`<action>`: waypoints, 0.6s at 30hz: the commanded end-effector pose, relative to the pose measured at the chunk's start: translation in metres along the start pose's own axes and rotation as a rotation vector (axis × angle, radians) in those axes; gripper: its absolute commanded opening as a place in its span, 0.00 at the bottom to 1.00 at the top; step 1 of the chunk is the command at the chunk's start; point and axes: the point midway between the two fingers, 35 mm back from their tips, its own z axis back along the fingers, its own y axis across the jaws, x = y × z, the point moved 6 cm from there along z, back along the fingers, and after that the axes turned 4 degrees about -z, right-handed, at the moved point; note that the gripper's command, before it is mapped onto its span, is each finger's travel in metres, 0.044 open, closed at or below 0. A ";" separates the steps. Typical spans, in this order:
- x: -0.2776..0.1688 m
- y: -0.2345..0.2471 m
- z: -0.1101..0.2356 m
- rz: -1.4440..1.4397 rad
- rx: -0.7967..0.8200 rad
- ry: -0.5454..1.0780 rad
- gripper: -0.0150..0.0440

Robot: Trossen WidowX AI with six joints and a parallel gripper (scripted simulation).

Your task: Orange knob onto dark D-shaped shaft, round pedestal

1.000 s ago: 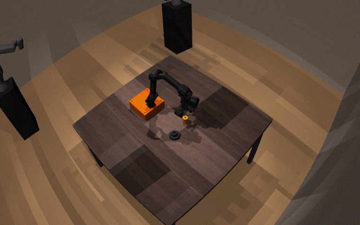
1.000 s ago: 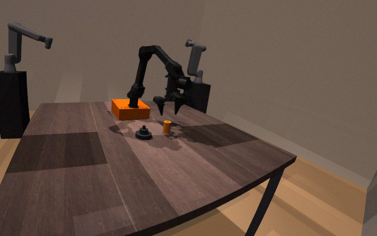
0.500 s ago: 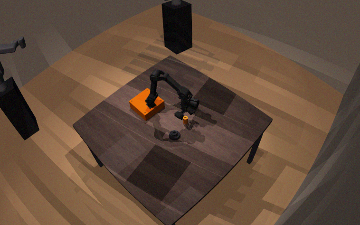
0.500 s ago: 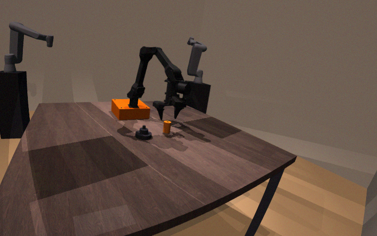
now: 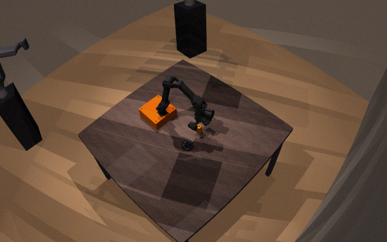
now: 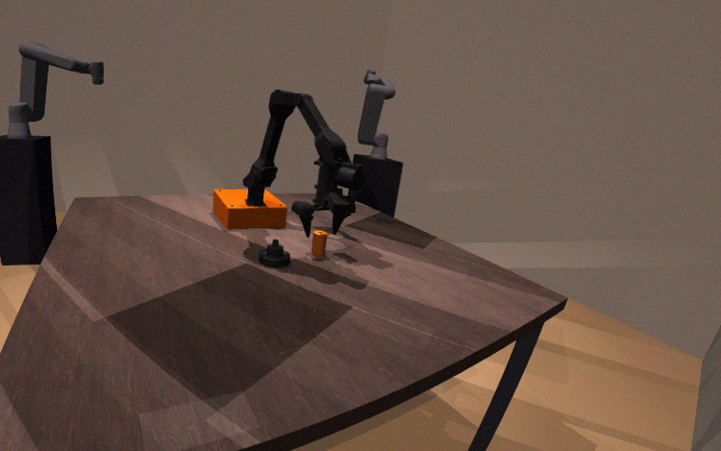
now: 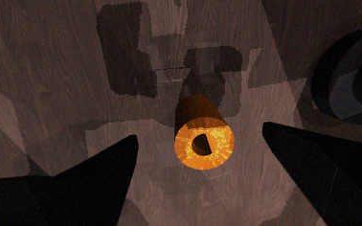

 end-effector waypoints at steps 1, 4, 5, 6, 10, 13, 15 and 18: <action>-0.001 -0.001 -0.010 -0.005 -0.006 0.006 1.00; -0.001 -0.001 -0.015 -0.005 -0.006 0.006 1.00; -0.002 -0.001 -0.016 -0.005 -0.006 0.006 1.00; -0.002 -0.001 -0.018 -0.005 -0.006 0.006 1.00; -0.002 -0.001 -0.024 -0.005 -0.006 0.006 1.00; -0.003 -0.001 -0.029 -0.005 -0.006 0.006 1.00; -0.003 -0.001 -0.032 -0.005 -0.006 0.006 1.00; -0.003 -0.001 -0.037 -0.005 -0.006 0.007 1.00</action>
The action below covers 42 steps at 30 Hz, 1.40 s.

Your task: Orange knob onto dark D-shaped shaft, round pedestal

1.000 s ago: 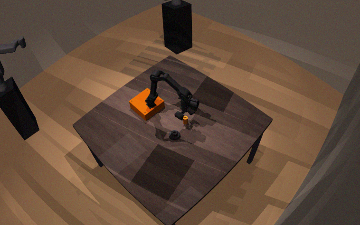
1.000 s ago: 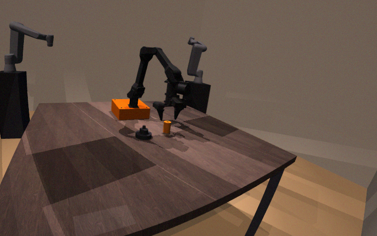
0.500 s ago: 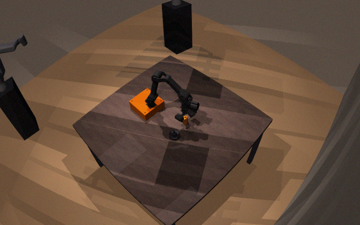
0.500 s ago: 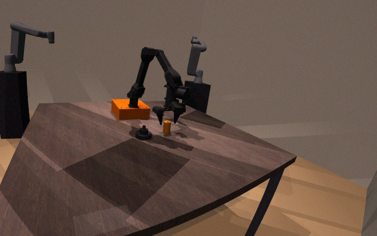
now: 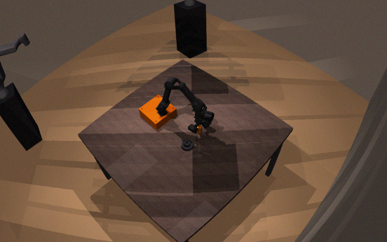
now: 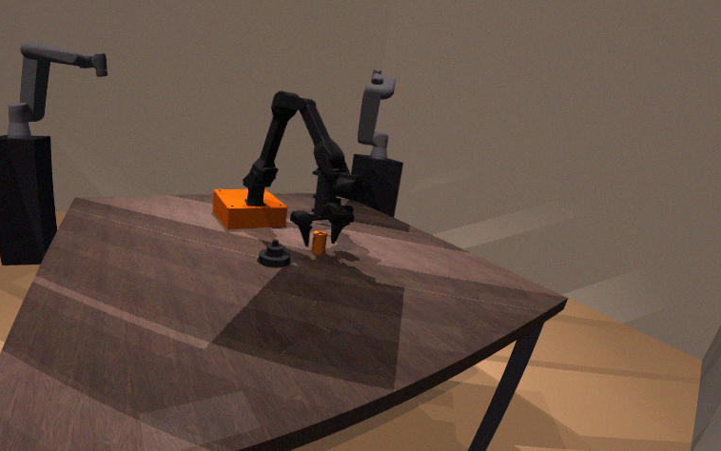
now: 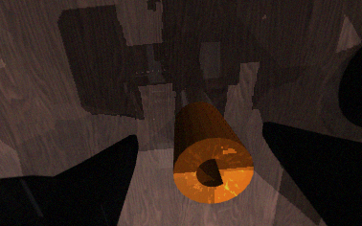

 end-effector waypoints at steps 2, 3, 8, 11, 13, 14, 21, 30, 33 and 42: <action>-0.002 -0.001 -0.011 -0.004 -0.006 0.006 1.00; -0.003 -0.001 -0.013 -0.004 -0.006 0.006 1.00; -0.003 -0.001 -0.015 -0.004 -0.006 0.006 0.91; -0.003 -0.001 -0.015 -0.004 -0.006 0.006 0.78; -0.003 -0.001 -0.015 -0.004 -0.006 0.006 0.69; -0.003 -0.001 -0.015 -0.004 -0.006 0.006 0.64; -0.003 -0.001 -0.015 -0.004 -0.006 0.006 0.47; 0.004 0.003 0.011 -0.004 -0.006 0.005 0.25; 0.008 0.006 0.030 -0.004 -0.005 0.005 0.25; 0.010 0.011 0.089 -0.004 -0.005 0.005 0.25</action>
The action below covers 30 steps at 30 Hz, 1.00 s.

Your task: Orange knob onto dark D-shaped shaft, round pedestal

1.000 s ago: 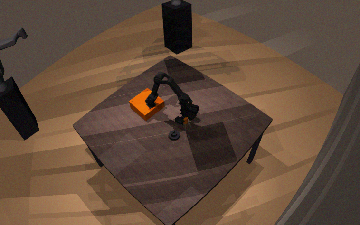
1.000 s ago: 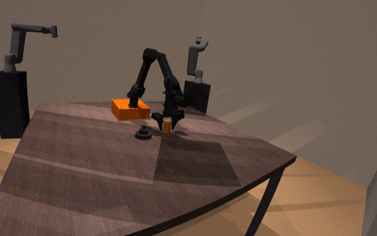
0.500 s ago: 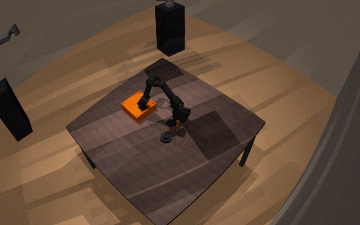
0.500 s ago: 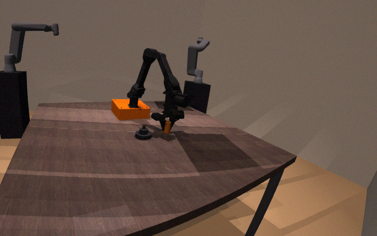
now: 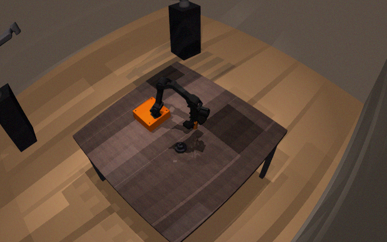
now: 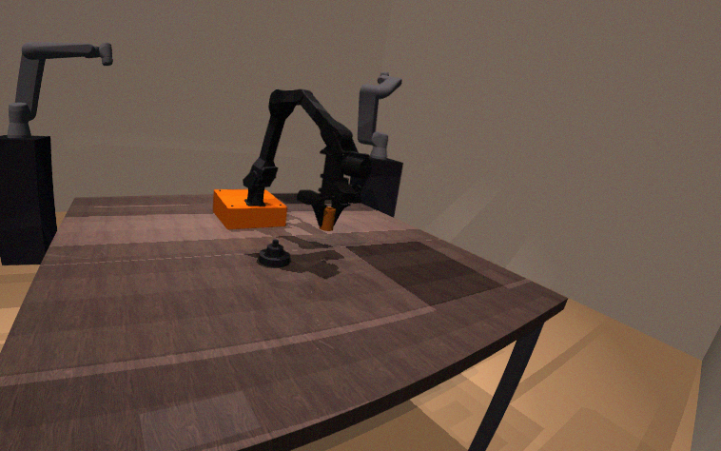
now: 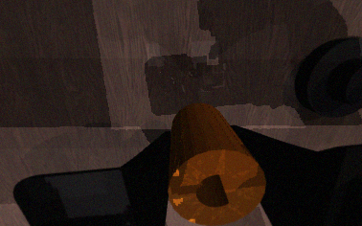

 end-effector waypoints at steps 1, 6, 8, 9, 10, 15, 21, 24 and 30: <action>-0.001 0.002 0.033 -0.004 -0.001 -0.005 0.25; -0.005 0.002 0.062 -0.004 -0.001 -0.004 0.25; -0.005 0.002 0.063 -0.004 -0.001 -0.004 0.25; -0.005 0.002 0.063 -0.004 -0.001 -0.004 0.25; -0.005 0.002 0.063 -0.004 -0.001 -0.004 0.25; -0.001 -0.008 0.059 -0.004 -0.002 -0.004 0.25; 0.006 -0.025 0.053 -0.007 -0.005 -0.003 0.25; 0.009 -0.034 0.050 -0.015 -0.011 -0.001 0.25; 0.013 -0.052 0.044 -0.032 -0.022 0.004 0.25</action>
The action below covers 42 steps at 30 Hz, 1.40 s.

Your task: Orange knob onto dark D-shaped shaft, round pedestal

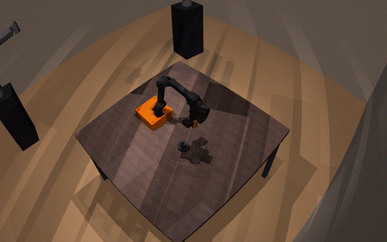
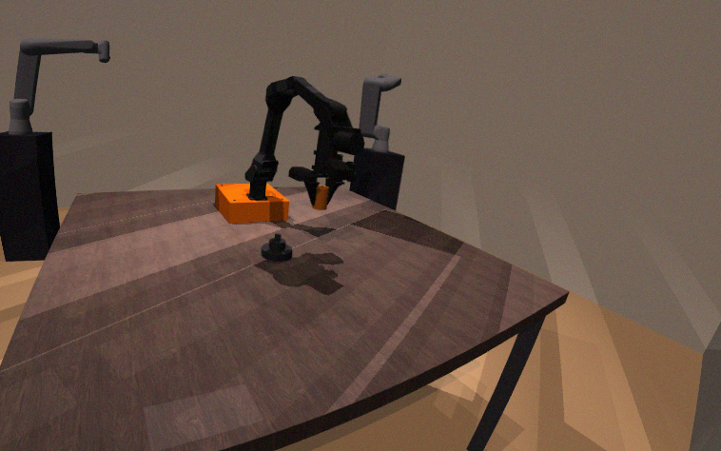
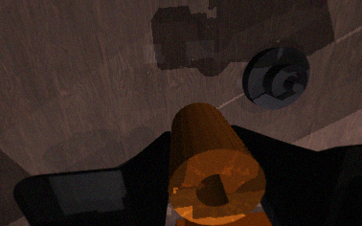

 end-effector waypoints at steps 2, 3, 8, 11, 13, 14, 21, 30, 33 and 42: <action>0.004 -0.017 -0.006 -0.004 -0.009 0.003 0.25; 0.005 -0.020 -0.007 -0.003 -0.008 0.003 0.25; 0.009 -0.035 -0.012 0.001 -0.007 0.002 0.25; 0.011 -0.044 -0.015 0.003 -0.007 0.002 0.25; 0.012 -0.050 -0.017 0.005 -0.006 0.001 0.25; 0.013 -0.053 -0.018 0.005 -0.006 0.001 0.25; 0.015 -0.075 -0.025 0.011 -0.005 -0.001 0.25; 0.016 -0.104 -0.033 0.018 -0.004 -0.004 0.25; 0.015 -0.113 -0.036 0.019 -0.003 -0.006 0.25; 0.015 -0.124 -0.045 0.023 -0.003 -0.007 0.25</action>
